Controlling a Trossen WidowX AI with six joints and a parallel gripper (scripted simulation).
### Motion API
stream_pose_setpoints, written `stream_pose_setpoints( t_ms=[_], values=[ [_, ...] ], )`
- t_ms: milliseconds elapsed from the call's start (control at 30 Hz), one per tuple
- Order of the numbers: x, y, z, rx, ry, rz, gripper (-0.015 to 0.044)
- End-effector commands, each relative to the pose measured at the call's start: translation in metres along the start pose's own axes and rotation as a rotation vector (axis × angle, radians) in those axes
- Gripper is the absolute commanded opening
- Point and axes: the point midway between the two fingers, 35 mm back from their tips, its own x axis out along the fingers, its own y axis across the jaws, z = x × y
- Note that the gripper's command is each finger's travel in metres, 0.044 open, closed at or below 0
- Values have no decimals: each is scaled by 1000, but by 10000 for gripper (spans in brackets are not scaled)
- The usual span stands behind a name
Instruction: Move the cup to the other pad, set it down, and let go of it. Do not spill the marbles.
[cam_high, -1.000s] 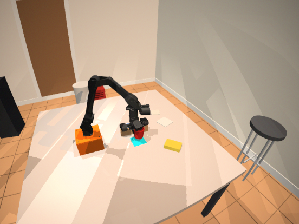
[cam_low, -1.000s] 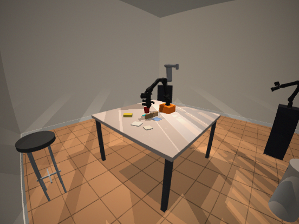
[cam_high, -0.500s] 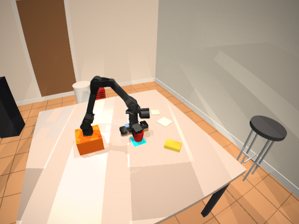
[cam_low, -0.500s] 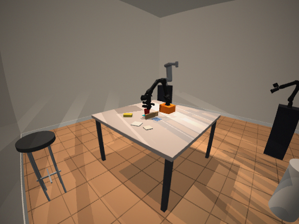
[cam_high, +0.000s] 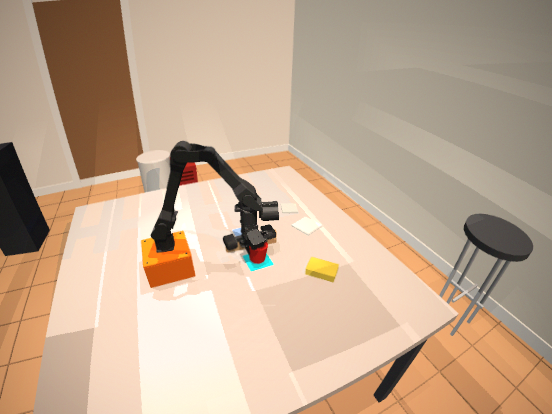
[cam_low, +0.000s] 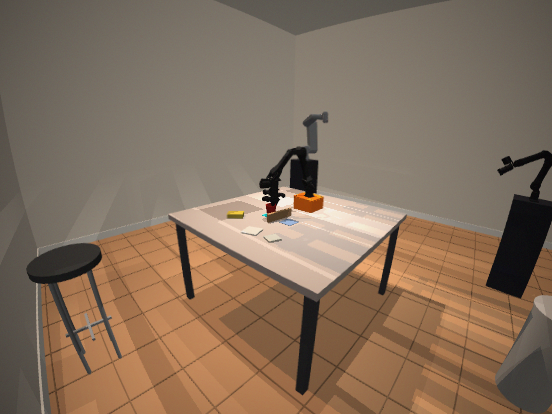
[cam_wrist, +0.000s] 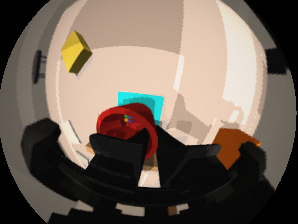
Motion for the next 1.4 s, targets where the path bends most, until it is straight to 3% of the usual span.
stream_pose_setpoints(
  t_ms=[0, 167, 333, 1367],
  values=[
    [0, 0, 0, 0, 0, 1, 0],
    [0, 0, 0, 0, 0, 1, 0],
    [0, 0, 0, 0, 0, 1, 128],
    [-43, 0, 1, 3, 3, -6, 128]
  ],
)
